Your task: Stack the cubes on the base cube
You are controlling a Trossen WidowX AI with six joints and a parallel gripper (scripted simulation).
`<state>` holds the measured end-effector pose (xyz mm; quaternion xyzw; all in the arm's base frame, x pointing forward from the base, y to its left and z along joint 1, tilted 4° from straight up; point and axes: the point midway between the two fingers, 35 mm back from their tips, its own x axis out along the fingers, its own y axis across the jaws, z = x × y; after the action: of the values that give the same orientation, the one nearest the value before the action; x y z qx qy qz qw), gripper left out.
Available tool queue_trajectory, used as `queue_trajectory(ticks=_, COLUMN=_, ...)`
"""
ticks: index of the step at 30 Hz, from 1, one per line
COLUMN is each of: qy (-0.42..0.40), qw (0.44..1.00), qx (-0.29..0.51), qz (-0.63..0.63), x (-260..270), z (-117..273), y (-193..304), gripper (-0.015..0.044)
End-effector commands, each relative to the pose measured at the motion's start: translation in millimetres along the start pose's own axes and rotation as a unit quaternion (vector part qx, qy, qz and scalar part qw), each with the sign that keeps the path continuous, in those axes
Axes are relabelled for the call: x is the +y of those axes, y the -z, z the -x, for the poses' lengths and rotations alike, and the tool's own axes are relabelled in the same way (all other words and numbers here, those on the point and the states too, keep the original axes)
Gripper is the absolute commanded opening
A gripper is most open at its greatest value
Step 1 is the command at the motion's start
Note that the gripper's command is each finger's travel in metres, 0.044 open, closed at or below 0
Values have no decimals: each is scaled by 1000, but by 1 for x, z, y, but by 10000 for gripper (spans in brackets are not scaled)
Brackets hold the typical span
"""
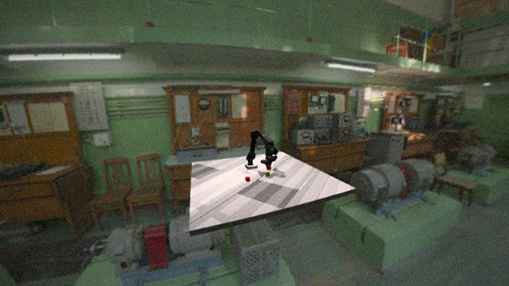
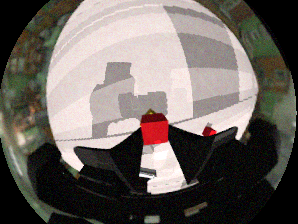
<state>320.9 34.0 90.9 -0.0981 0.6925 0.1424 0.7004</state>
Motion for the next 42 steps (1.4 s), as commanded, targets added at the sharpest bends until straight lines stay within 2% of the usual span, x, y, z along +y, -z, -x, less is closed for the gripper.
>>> queue_trajectory(ticks=1, qy=3, qw=1000, qx=-4, qz=-6, x=1, z=1, y=-5, gripper=105)
queue_trajectory(ticks=11, qy=3, qw=1000, qx=-4, qz=-6, x=1, z=-1, y=-5, gripper=105)
queue_trajectory(ticks=24, qy=3, qw=1000, qx=-4, qz=-7, x=1, z=-25, y=-5, gripper=105)
queue_trajectory(ticks=42, qy=3, qw=1000, qx=-4, qz=-7, x=1, z=-27, y=-5, gripper=105)
